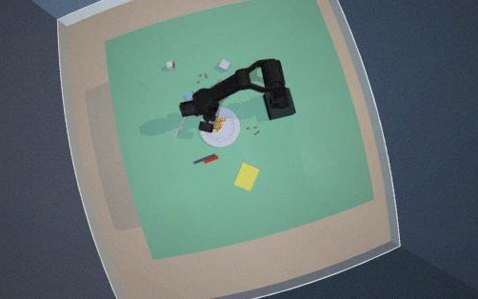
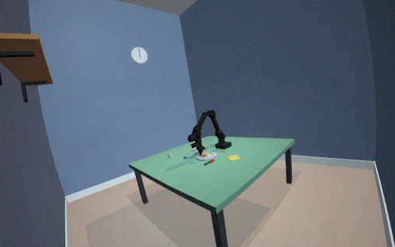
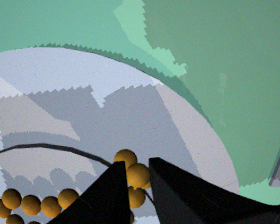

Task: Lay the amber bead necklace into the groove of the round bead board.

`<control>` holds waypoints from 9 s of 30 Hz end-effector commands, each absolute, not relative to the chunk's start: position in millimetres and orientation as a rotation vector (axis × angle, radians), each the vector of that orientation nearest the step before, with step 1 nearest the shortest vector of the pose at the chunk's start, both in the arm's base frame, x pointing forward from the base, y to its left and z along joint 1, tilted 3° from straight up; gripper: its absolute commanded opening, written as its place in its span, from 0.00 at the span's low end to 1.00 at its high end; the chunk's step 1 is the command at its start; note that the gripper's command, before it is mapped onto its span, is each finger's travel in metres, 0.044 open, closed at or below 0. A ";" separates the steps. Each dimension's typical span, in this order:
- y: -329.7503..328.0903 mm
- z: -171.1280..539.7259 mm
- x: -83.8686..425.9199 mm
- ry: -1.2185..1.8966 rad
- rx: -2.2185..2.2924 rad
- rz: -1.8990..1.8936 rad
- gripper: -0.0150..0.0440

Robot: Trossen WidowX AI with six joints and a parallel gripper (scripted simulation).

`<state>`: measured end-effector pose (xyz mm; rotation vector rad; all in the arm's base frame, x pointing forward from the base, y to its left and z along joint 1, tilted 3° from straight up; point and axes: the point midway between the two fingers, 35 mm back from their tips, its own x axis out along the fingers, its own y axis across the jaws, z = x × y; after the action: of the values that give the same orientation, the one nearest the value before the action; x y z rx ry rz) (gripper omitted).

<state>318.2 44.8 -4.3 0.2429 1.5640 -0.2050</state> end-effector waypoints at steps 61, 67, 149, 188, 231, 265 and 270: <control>44.5 -8.5 314.4 1.581 0.236 -0.204 0.25; 44.5 -8.5 314.4 1.581 0.236 -0.204 0.25; 83.9 14.1 302.0 1.436 -0.719 0.762 0.90; 83.8 -5.6 300.4 1.442 -0.720 0.762 0.35; 83.7 10.4 299.1 1.444 -0.719 0.771 0.25; 82.0 3.6 301.1 1.444 -0.719 0.763 1.00; 81.8 10.4 301.2 1.444 -0.719 0.771 1.00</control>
<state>300.2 81.0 7.5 -0.7175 1.4500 0.7624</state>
